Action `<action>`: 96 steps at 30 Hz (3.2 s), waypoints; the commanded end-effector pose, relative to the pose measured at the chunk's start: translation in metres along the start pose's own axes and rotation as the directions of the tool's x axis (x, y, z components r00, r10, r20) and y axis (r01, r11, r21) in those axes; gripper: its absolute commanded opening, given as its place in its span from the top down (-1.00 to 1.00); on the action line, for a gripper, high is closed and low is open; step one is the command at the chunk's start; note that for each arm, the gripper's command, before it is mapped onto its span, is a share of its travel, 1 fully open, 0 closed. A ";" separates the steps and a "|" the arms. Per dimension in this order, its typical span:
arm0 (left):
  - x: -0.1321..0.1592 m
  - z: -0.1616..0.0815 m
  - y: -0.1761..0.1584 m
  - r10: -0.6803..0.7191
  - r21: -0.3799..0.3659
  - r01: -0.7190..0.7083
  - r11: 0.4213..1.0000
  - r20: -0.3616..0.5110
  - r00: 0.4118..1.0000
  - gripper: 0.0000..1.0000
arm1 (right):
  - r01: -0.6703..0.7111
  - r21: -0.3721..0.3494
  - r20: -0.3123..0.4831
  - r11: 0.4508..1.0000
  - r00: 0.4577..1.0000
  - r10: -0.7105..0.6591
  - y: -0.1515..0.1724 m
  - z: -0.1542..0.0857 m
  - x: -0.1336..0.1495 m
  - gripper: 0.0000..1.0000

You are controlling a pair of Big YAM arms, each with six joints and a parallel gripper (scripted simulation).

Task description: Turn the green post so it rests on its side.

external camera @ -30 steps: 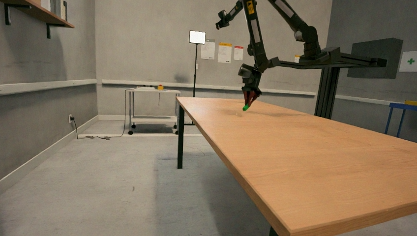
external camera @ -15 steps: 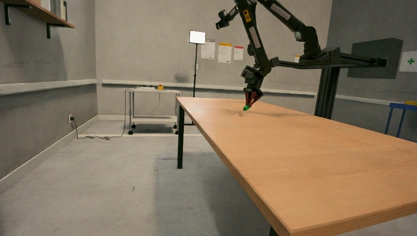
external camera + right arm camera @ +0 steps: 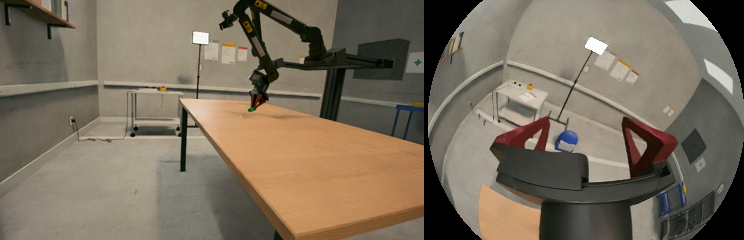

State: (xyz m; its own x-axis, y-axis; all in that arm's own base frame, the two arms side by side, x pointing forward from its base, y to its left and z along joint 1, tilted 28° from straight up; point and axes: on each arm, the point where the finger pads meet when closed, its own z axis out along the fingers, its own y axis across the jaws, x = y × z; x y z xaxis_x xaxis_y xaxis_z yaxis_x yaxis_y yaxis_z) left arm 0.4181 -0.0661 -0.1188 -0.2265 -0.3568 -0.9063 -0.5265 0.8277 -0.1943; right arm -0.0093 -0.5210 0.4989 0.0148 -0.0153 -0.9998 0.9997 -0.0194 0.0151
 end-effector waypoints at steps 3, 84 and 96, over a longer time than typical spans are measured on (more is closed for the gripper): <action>-0.015 -0.001 -0.012 -0.017 0.029 0.016 0.999 0.041 0.999 0.73 | 0.015 0.005 0.058 1.000 0.998 -0.015 -0.004 -0.004 -0.039 -1.00; 0.021 0.035 -0.005 -0.008 0.016 0.008 1.000 0.031 0.999 0.73 | 0.015 0.005 0.058 1.000 0.998 -0.015 -0.004 -0.004 -0.039 -1.00; 0.021 0.035 -0.005 -0.009 0.016 0.008 1.000 0.031 0.999 -1.00 | 0.015 0.005 0.058 1.000 0.998 -0.015 -0.004 -0.004 -0.039 -1.00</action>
State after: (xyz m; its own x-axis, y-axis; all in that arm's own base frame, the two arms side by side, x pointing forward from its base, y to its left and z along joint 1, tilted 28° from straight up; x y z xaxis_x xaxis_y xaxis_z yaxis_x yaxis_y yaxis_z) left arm 0.4410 -0.0653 -0.1543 -0.2143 -0.3452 -0.9137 -0.5142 0.8352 -0.1949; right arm -0.0093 -0.5210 0.4989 0.0148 -0.0153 -0.9998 0.9997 -0.0194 0.0151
